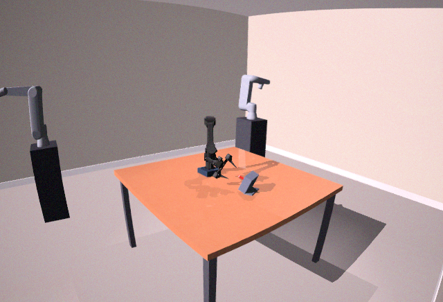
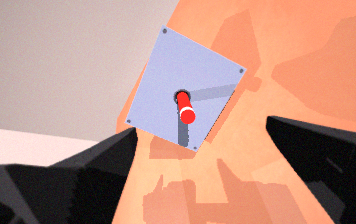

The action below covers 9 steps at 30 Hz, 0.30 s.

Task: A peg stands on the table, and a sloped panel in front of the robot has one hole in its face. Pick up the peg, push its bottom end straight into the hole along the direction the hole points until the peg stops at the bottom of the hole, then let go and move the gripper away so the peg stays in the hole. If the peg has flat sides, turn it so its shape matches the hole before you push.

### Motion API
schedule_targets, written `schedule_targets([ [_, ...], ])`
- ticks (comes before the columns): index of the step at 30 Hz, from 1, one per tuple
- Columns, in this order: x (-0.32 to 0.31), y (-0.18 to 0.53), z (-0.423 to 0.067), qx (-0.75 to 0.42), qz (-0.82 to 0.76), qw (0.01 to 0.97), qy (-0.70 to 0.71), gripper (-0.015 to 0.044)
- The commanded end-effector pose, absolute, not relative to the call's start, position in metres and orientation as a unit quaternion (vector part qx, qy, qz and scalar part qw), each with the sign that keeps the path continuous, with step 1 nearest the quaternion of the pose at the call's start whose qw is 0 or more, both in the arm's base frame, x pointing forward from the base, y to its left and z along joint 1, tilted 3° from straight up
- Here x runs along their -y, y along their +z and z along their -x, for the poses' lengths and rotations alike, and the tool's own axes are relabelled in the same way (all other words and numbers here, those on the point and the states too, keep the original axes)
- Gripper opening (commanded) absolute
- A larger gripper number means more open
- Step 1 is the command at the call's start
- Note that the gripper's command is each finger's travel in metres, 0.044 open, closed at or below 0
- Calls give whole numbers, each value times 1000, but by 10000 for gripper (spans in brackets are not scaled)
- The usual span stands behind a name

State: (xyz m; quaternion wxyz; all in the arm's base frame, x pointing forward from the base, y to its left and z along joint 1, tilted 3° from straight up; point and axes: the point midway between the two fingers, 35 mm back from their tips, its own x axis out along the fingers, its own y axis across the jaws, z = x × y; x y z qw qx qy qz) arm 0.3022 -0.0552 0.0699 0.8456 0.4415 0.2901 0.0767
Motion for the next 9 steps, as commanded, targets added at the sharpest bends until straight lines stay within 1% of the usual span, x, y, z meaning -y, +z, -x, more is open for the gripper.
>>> schedule_targets([
  [1,58,74,-297,-285,-439,848,79,440],
  [9,60,77,-292,-285,-439,848,79,440],
])
